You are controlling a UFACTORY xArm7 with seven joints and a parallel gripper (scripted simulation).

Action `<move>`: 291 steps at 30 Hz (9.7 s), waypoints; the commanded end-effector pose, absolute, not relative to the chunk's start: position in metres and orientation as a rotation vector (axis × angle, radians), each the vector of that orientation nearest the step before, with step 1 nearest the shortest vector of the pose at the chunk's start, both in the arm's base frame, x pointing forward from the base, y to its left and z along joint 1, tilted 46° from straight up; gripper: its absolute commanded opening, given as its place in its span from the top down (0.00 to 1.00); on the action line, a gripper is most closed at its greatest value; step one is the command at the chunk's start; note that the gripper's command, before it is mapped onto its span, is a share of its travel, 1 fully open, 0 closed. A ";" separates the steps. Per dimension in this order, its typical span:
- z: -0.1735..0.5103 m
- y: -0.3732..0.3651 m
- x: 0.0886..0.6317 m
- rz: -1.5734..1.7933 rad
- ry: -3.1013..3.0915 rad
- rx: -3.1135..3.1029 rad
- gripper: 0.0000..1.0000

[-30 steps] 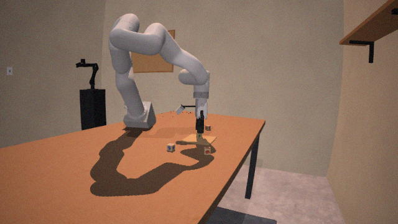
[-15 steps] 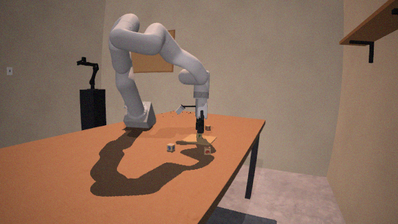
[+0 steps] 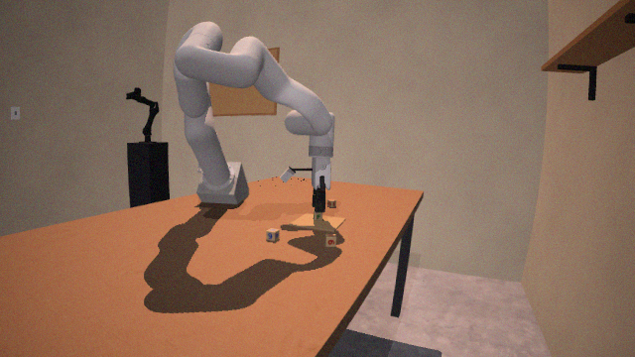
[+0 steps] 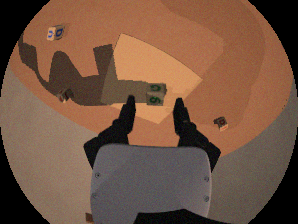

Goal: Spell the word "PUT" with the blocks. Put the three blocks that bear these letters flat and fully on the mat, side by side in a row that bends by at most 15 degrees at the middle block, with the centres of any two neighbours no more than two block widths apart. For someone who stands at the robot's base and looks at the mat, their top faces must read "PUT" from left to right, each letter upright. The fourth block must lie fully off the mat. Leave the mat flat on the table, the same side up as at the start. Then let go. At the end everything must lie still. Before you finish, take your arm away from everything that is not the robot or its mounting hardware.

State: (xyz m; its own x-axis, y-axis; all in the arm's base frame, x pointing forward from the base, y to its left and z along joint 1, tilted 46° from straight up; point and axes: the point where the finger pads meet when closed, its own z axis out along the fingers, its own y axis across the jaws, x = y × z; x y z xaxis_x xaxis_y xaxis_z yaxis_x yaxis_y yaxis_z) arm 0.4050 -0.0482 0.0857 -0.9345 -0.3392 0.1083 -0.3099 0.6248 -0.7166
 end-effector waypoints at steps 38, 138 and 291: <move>0.066 -0.067 0.411 -1.220 2.795 -0.562 0.37; 0.095 -0.037 0.404 -1.220 2.795 -0.562 0.79; 0.160 -0.166 0.384 -1.078 2.658 0.241 0.79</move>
